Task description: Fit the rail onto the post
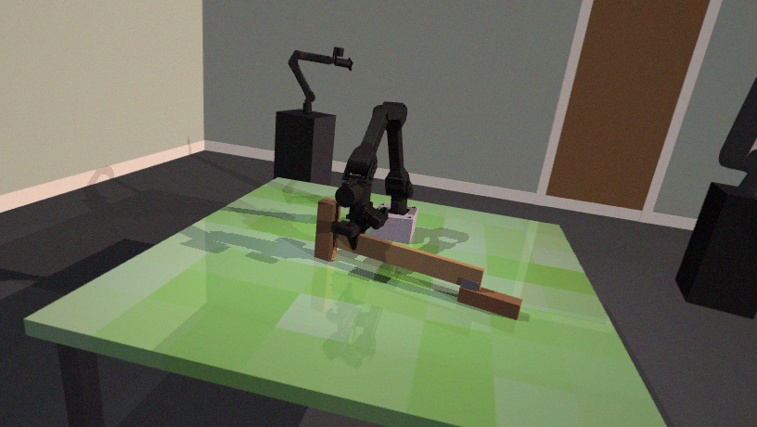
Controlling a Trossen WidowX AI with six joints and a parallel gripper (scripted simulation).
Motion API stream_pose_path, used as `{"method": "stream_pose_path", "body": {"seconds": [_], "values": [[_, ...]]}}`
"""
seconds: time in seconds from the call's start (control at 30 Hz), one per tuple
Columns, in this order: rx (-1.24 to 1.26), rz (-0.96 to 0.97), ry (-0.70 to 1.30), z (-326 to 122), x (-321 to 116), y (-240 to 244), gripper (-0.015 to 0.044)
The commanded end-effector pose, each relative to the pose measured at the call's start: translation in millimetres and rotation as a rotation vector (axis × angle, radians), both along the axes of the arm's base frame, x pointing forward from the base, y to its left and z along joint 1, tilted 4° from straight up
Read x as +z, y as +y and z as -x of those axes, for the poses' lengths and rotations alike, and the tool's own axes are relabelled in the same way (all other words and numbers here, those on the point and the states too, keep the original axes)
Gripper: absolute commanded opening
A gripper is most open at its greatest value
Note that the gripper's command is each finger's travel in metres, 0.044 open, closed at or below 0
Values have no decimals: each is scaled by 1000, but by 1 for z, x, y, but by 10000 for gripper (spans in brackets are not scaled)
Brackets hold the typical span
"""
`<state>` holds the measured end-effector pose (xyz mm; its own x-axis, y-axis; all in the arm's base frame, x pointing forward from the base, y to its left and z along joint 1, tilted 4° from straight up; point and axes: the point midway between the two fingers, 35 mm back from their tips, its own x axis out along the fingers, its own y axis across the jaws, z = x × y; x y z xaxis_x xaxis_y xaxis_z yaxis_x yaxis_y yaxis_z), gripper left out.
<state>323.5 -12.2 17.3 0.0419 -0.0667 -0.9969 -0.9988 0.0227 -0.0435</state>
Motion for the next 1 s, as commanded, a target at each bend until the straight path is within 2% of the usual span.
{"method": "stream_pose_path", "body": {"seconds": [0.0, 0.97], "values": [[-4, 8, -4, -1, 2, -3, 0], [-4, 8, -4, -2, 2, 3, 0]]}}
